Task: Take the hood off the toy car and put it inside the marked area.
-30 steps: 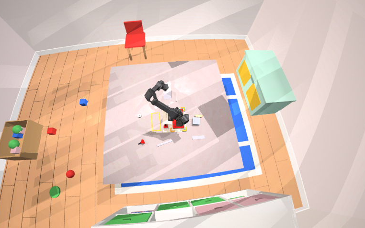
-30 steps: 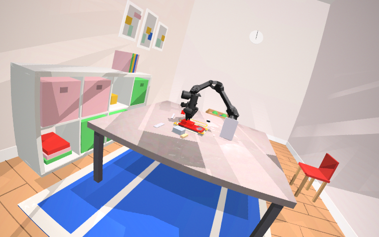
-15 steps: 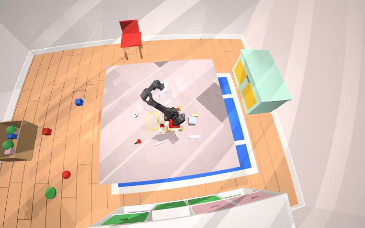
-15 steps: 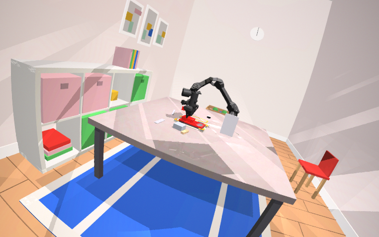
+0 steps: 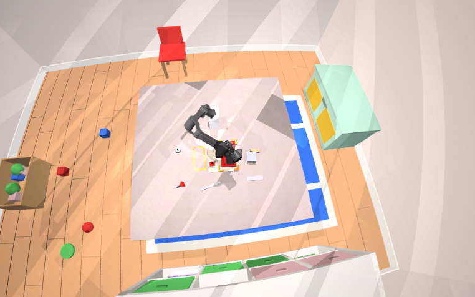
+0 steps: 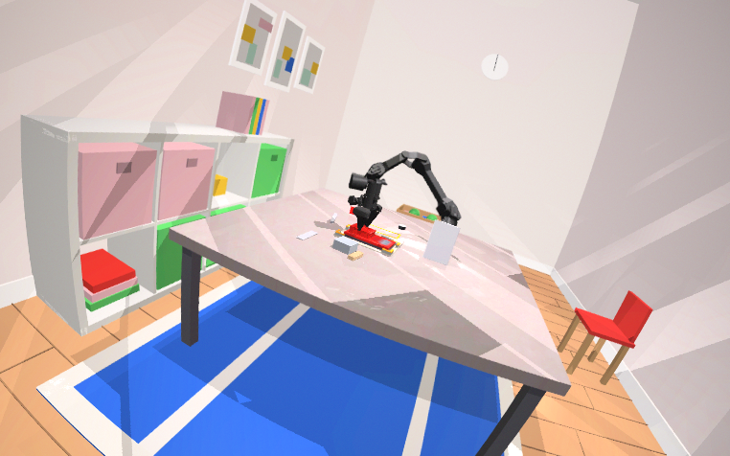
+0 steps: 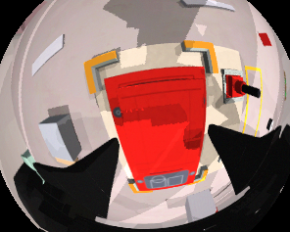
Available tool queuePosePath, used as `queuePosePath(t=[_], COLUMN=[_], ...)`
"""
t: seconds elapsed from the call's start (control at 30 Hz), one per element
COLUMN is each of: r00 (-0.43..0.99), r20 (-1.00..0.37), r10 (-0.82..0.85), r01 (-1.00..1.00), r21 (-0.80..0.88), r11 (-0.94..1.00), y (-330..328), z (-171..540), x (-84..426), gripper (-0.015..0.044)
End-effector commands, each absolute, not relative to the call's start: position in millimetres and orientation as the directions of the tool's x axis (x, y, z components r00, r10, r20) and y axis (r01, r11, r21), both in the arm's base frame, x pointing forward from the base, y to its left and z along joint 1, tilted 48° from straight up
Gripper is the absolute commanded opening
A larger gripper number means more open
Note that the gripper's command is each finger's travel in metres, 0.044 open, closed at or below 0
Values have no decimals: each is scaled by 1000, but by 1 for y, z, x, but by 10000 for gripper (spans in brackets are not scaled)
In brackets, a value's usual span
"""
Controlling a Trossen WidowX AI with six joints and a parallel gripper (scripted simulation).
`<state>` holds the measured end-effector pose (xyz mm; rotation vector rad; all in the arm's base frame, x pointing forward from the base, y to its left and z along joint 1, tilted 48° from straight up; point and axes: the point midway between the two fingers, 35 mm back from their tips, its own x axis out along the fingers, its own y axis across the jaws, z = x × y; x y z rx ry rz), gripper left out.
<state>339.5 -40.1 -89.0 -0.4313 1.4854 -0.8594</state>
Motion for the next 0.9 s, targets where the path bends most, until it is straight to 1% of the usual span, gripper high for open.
queuePosePath(t=[0.0,0.7,0.83,0.87], r00=[-127,-127,-126,-126], r20=[-679,-678,-681,-681], r10=[-723,-724,-722,-722], r01=[227,227,231,231], r21=[-729,-730,-728,-728], r11=[645,645,646,646], y=[-43,-50,-48,-48], z=[-90,-97,-96,-96], x=[339,338,338,338], gripper=[440,440,335,328])
